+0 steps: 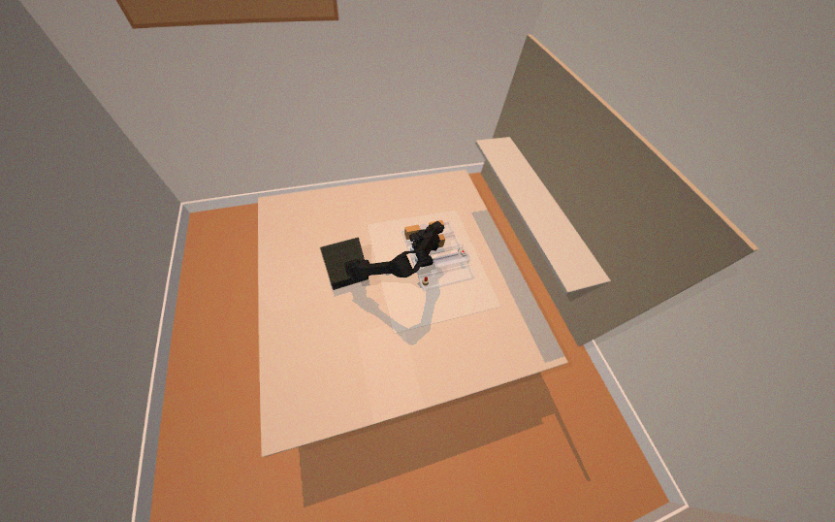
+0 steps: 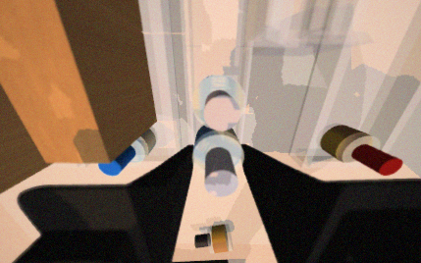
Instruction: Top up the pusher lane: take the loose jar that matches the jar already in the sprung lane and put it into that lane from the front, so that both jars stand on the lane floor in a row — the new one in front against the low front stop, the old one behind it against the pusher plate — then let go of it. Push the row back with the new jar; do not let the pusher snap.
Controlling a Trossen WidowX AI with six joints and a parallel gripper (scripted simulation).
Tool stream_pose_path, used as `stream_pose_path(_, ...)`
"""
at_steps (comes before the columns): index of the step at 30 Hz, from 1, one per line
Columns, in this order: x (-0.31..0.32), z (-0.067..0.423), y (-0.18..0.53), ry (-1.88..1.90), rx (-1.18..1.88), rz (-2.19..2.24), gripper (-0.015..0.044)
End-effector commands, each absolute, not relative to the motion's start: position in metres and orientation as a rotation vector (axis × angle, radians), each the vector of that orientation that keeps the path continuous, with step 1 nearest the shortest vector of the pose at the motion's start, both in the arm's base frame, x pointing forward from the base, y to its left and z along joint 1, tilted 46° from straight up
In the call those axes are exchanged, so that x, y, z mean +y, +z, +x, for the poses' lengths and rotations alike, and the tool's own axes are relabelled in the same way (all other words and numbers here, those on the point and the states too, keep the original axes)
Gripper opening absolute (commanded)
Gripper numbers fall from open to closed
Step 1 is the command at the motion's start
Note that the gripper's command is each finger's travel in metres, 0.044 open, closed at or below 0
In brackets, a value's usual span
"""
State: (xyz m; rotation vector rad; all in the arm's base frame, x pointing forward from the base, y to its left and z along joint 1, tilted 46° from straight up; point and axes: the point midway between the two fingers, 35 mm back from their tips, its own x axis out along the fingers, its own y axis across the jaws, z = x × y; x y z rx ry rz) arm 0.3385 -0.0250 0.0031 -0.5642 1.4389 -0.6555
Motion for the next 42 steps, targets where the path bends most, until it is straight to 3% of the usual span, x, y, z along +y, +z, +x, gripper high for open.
stream_pose_path(1,-0.0276,0.3423,0.0038,-0.665,1.418,-0.566,0.0)
stream_pose_path(42,-0.0342,0.3398,-0.0042,-0.666,1.418,-0.566,0.0)
